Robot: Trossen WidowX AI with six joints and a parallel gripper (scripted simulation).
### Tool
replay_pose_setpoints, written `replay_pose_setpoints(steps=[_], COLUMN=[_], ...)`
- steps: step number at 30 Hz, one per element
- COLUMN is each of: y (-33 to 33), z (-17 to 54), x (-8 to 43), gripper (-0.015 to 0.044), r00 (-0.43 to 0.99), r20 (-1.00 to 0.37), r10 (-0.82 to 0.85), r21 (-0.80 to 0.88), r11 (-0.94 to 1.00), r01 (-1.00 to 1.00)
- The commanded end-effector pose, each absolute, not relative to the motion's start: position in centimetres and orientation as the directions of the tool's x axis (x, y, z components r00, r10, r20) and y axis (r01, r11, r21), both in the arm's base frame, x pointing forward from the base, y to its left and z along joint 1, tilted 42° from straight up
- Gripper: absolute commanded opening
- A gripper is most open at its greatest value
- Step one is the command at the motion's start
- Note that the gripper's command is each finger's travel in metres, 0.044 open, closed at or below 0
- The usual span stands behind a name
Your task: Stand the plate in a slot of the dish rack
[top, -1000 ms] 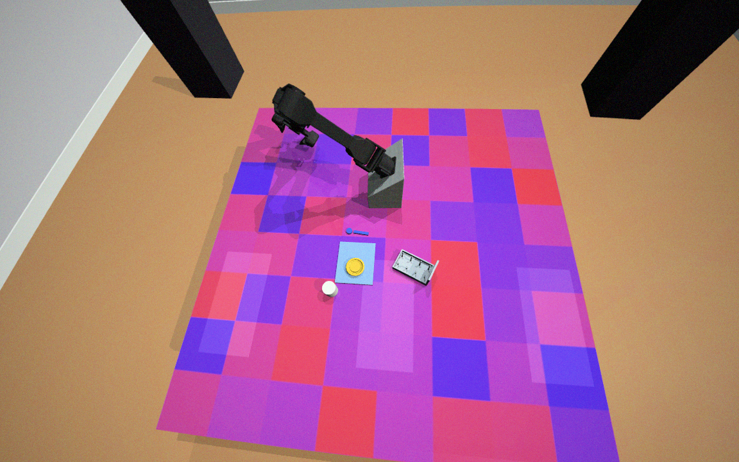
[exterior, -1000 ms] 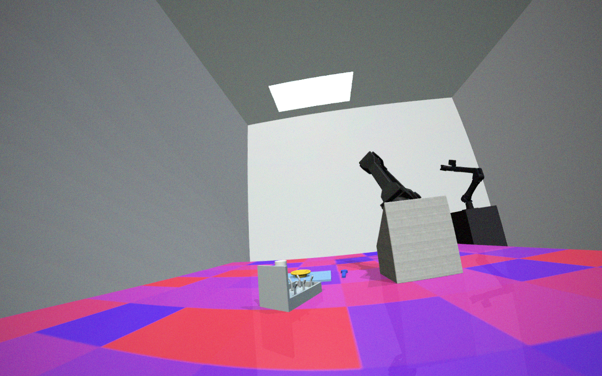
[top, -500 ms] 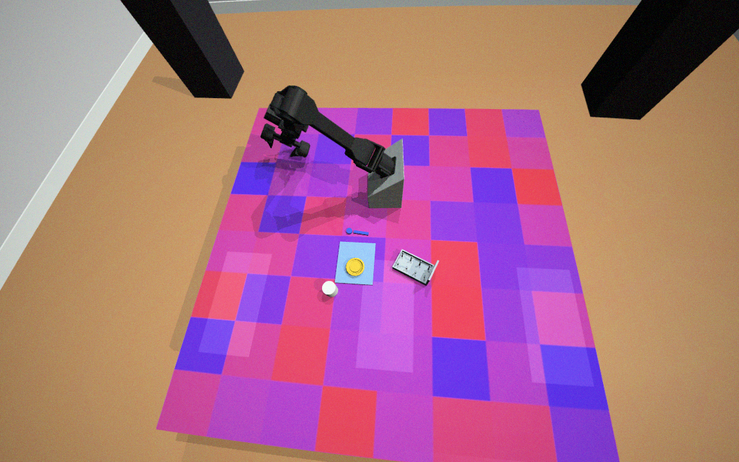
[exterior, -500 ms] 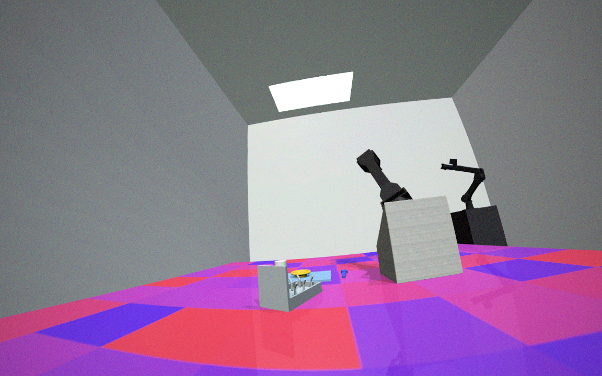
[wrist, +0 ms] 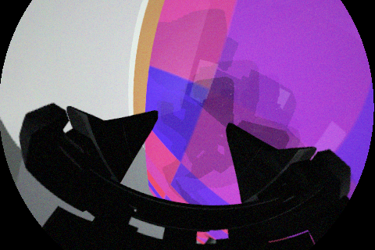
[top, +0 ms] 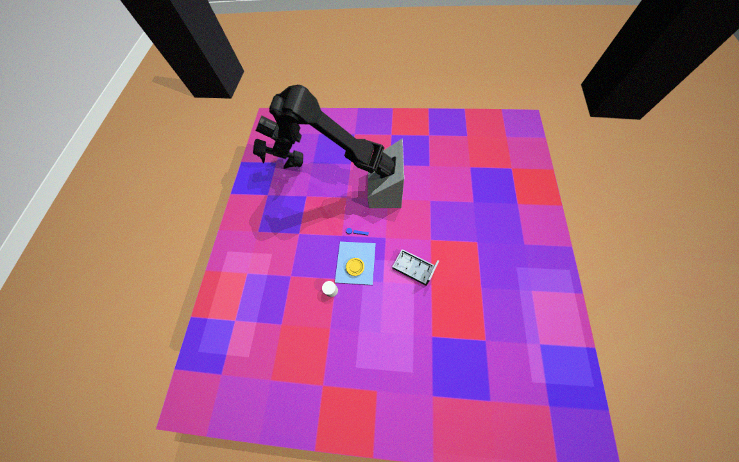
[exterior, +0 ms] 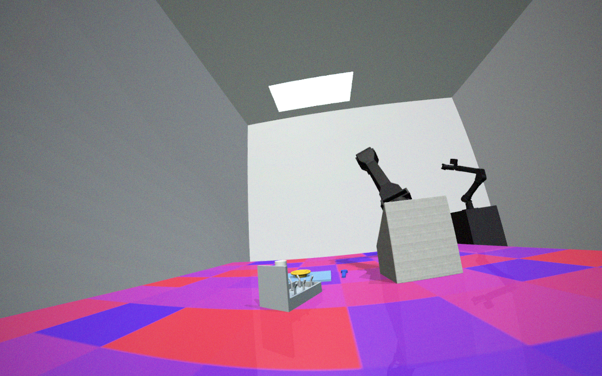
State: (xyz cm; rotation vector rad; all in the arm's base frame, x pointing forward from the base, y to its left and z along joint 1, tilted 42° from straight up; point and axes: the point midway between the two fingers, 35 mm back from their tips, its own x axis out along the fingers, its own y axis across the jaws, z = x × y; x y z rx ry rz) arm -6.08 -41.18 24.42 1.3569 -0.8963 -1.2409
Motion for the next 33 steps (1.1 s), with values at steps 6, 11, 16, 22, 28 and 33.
replay_pose_setpoints(steps=[6,11,16,22,28,33], y=[-41.5,-42.2,-42.1,-42.1,-41.8,-41.3], z=[25.0,26.2,27.7,27.3,27.0,26.6], x=[-1.8,1.2,3.4,4.9,7.8,10.6], gripper=[0.04,0.04,0.04,0.04,0.04,0.04], r00=[0.251,0.315,0.362,0.382,0.424,0.464], r20=[-0.207,-0.175,-0.138,-0.157,-0.179,-0.202], r10=[-0.946,-0.933,-0.922,-0.911,-0.888,-0.863], r21=[0.967,0.968,0.956,0.945,0.934,0.922], r11=[-0.158,-0.104,-0.027,-0.026,-0.019,-0.008], r01=[0.201,0.229,0.293,0.326,0.357,0.387])
